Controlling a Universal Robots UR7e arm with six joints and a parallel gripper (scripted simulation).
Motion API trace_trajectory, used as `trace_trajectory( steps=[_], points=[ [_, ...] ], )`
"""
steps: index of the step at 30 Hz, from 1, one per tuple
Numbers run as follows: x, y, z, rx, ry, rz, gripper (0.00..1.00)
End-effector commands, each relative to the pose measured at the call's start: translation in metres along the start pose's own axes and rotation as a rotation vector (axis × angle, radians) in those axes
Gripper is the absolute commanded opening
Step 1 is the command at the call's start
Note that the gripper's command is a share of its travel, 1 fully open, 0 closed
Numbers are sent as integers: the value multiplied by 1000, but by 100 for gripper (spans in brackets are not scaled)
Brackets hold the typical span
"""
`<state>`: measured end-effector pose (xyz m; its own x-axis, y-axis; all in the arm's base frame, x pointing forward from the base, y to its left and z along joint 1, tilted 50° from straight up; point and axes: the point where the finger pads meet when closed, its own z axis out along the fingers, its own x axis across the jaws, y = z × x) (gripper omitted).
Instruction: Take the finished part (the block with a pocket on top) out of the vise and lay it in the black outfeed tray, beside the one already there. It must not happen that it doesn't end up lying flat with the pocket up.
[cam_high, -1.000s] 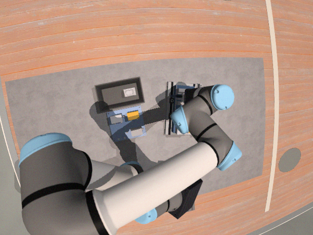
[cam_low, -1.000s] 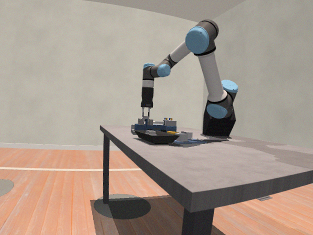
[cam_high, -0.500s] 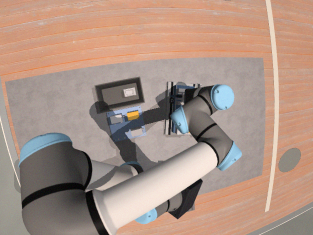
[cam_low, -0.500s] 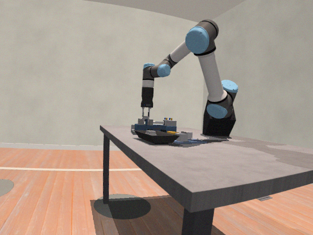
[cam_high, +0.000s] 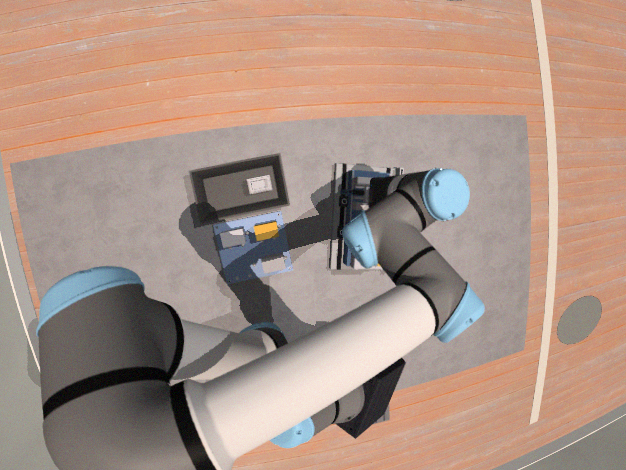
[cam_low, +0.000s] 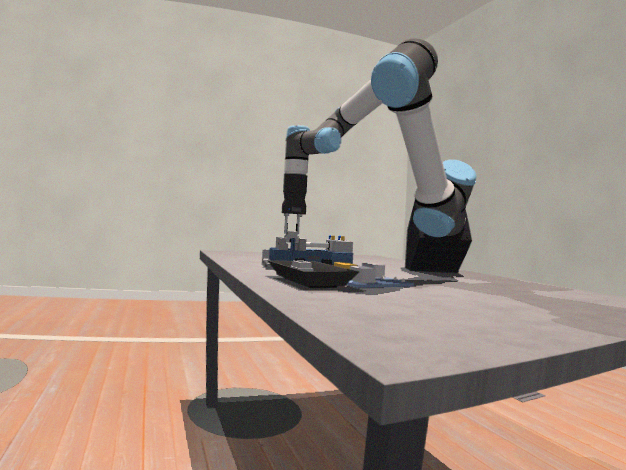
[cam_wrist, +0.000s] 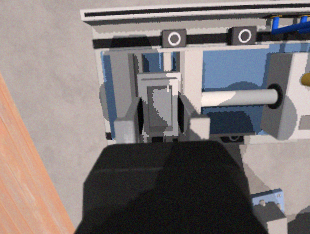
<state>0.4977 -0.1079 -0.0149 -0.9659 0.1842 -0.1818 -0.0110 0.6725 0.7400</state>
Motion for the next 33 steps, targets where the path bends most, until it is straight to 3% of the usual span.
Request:
trace_trajectory(
  steps=[1,19,33],
  points=[
    [0,0,-5,1,-1,0,0],
    [0,0,-33,1,-1,0,0],
    [0,0,-44,1,-1,0,0]
  ],
)
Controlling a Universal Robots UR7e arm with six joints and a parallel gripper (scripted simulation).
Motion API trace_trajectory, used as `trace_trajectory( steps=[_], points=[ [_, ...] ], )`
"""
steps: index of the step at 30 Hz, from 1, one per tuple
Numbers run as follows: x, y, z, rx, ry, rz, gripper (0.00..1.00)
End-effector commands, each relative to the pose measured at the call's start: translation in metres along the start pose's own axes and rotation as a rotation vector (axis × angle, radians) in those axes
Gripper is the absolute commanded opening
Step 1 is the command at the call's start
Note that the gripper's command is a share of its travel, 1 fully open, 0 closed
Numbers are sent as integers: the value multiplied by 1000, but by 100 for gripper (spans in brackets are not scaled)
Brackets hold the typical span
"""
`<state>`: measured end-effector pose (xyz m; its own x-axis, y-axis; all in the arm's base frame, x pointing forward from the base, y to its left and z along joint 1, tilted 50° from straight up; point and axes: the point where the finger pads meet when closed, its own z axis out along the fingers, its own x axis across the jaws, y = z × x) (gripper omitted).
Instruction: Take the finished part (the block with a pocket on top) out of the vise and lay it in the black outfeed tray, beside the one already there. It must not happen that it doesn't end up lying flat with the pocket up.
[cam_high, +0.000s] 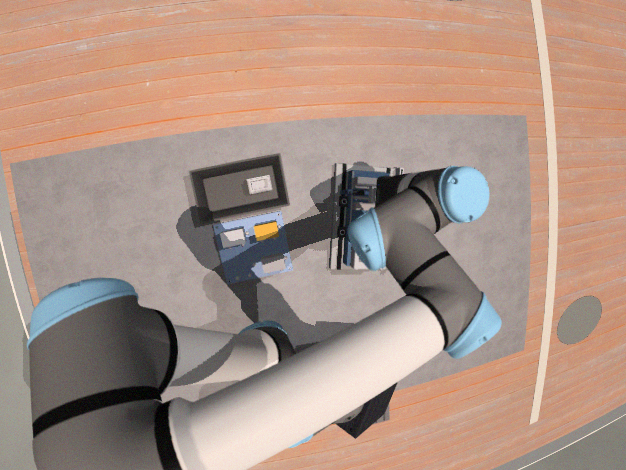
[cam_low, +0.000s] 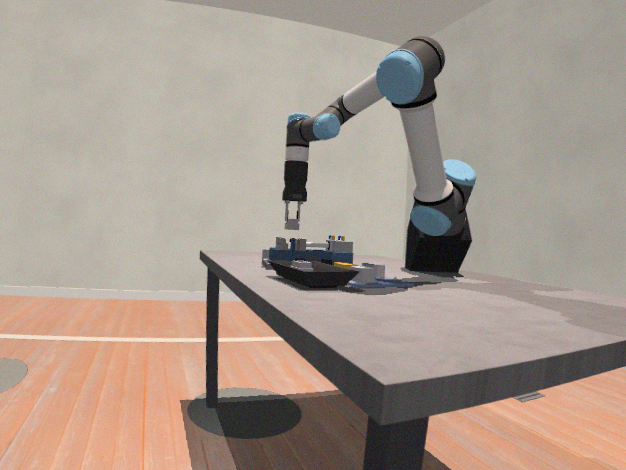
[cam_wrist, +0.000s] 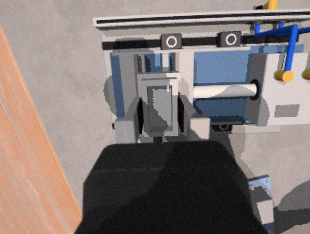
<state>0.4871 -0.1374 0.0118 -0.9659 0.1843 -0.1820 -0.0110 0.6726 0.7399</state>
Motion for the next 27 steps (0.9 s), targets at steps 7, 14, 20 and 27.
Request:
trace_trajectory(
  steps=[7,14,20,27],
  points=[
    [0,0,-3,1,-1,0,0],
    [-1,2,-3,1,-1,-2,0],
    [-5,12,-4,4,0,-7,0],
    [-10,27,-5,9,1,-17,0]
  ],
)
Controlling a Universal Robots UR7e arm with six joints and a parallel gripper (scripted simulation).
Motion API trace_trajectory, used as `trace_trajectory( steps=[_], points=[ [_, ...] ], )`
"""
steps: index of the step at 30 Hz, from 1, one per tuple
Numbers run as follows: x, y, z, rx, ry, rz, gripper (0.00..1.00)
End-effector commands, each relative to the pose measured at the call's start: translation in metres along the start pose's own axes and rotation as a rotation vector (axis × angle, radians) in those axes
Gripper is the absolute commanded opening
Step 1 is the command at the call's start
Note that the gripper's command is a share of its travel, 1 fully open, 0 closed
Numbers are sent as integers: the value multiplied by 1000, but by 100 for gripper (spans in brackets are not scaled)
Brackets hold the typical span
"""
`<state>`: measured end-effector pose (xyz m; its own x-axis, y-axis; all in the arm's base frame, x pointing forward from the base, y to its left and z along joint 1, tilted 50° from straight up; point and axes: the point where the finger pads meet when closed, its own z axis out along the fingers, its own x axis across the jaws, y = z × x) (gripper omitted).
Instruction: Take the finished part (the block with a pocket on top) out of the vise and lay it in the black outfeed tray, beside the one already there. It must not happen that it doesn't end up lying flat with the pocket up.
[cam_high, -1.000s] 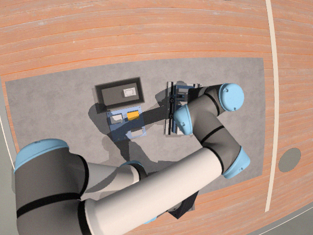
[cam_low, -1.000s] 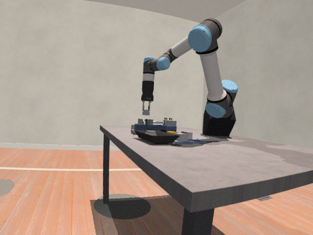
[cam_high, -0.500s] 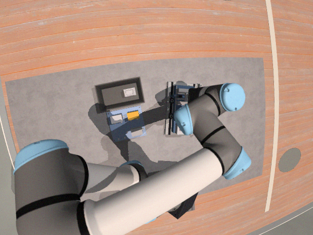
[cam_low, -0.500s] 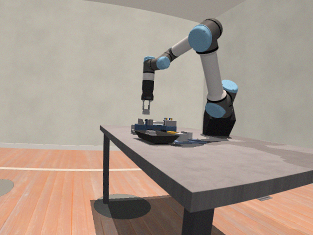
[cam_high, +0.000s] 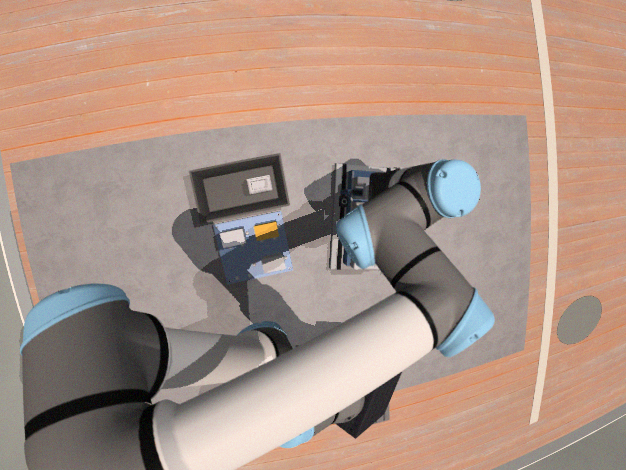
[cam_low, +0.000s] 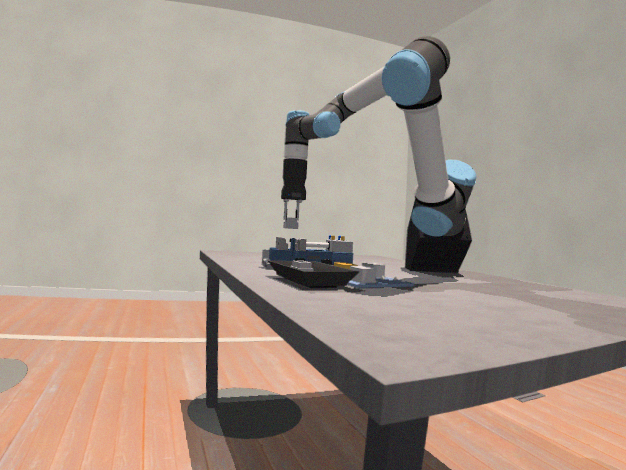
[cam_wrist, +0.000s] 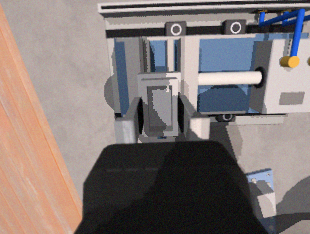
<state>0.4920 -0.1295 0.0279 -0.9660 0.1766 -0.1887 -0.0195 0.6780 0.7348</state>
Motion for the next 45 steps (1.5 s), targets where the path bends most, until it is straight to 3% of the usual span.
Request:
trace_trajectory(
  steps=[1,10,12,27,29,40,45],
  points=[
    [-5,14,-2,5,0,-9,0],
    [-19,64,-4,15,1,-38,0],
    [-19,64,-4,15,1,-38,0],
    [-30,189,-4,24,1,-111,0],
    [-30,189,-4,24,1,-111,0],
    [-18,283,-2,17,-1,-166,0],
    [-11,312,-2,12,-2,-184,0]
  ],
)
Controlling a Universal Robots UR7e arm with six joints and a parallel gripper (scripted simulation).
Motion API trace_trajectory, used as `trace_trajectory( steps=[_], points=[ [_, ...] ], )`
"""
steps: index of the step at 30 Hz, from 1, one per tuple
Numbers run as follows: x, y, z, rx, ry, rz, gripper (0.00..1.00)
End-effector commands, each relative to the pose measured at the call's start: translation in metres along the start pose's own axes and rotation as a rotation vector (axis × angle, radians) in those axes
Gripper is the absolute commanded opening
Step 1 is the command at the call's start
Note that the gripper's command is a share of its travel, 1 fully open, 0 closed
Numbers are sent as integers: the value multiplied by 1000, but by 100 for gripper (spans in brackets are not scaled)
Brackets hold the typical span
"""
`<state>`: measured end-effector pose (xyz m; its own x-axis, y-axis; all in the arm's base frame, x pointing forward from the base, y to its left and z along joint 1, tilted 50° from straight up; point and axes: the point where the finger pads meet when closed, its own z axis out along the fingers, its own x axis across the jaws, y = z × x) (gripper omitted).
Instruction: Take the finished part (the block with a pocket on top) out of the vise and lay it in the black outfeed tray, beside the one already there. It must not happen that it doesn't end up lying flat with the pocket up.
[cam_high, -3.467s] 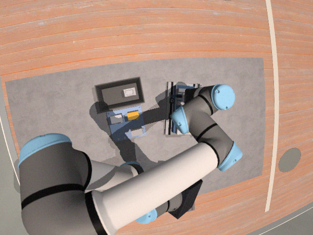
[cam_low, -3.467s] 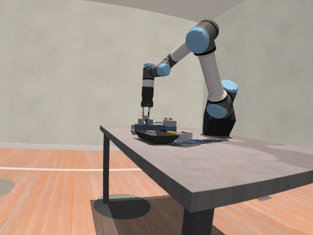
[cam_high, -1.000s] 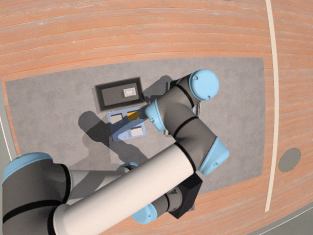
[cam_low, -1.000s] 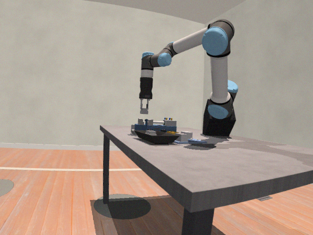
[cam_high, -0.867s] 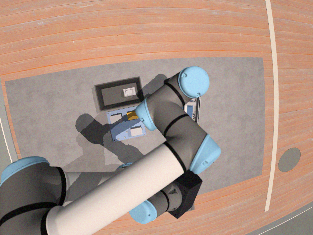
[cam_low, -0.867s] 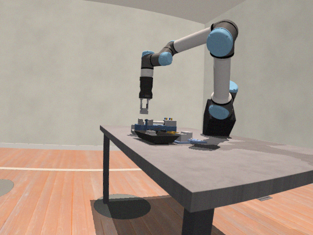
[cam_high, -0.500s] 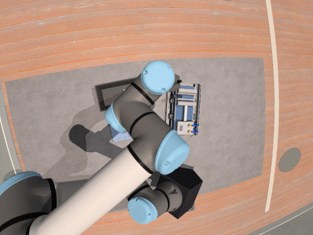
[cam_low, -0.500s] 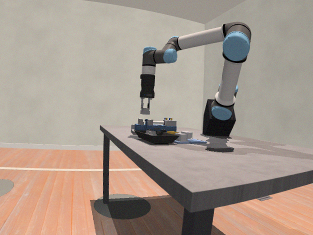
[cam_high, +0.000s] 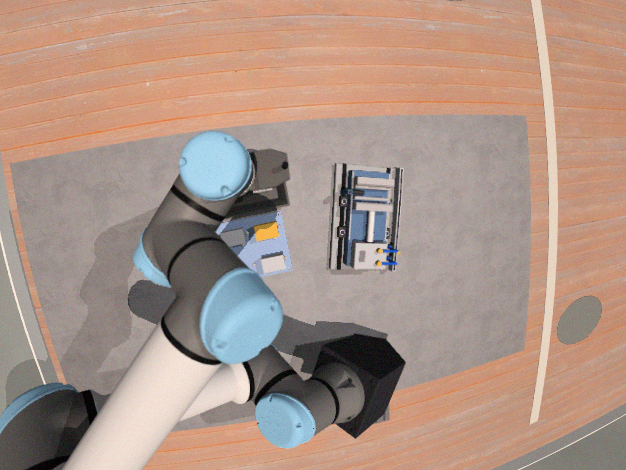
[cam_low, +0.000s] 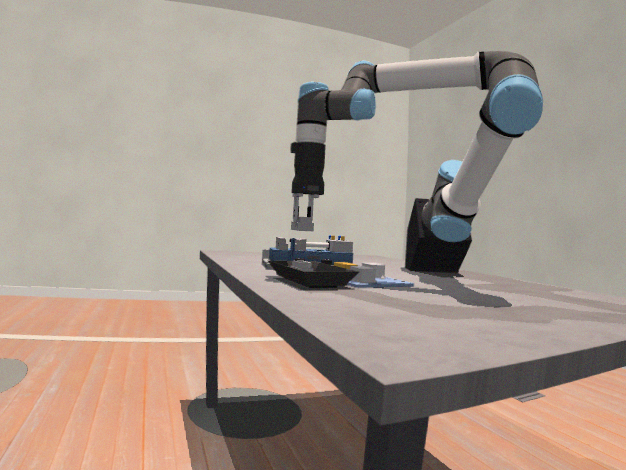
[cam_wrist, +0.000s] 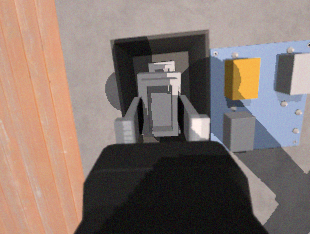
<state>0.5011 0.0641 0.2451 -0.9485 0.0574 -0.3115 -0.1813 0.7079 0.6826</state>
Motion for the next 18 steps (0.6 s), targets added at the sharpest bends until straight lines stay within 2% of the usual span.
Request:
trace_trajectory(
  steps=[1,10,18],
  points=[
    [1,22,-1,-2,-2,-11,0],
    [8,70,-1,-11,-3,-40,0],
    [12,87,-2,-16,-4,-50,0]
  ],
)
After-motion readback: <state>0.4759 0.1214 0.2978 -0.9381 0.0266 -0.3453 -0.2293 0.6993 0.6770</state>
